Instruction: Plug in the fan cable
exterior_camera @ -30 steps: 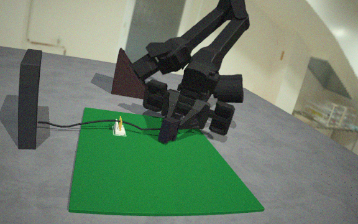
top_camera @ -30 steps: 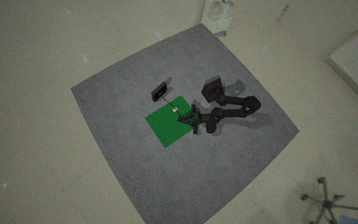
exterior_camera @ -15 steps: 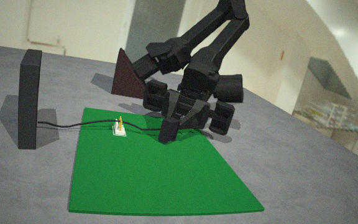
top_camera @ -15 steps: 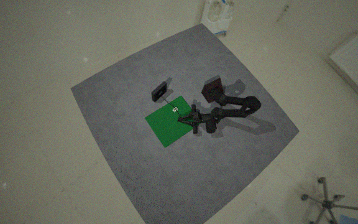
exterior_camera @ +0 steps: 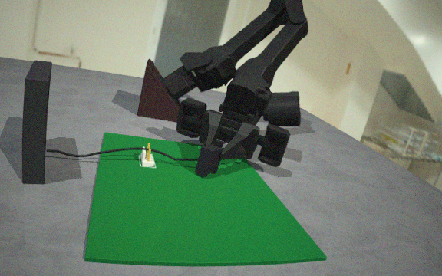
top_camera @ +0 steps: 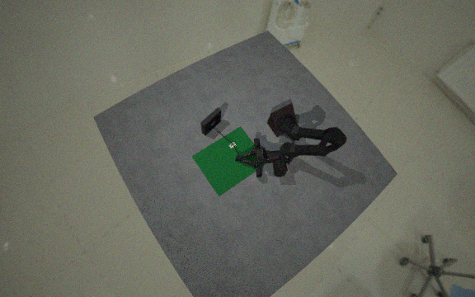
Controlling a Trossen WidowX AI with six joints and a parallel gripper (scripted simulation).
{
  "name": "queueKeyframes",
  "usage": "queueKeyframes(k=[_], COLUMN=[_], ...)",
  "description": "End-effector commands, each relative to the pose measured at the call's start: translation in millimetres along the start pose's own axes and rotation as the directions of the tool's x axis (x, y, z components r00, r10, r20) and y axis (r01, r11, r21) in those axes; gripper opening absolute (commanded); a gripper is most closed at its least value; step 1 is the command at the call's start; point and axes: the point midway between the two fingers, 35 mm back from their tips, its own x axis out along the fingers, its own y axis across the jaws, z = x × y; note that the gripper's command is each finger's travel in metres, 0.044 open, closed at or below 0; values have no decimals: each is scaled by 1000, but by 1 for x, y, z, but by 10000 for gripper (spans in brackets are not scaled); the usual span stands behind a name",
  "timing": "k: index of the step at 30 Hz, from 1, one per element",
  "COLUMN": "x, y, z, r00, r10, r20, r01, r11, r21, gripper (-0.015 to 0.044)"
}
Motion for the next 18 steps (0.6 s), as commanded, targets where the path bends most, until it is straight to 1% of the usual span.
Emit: queueKeyframes(k=[1,7,12,13,18], x=[0,0,0,0,0], y=[0,0,0,0,0], z=[0,0,0,0,0], r00=[1000,1000,1000,1000,1000], r10=[-1,-1,0,0,0], r20=[-1,-1,0,0,0], r01=[1,1,0,0,0], r11=[1000,1000,1000,1000,1000], r21=[-2,-2,0,0,0], gripper=[0,0,131,140,140])
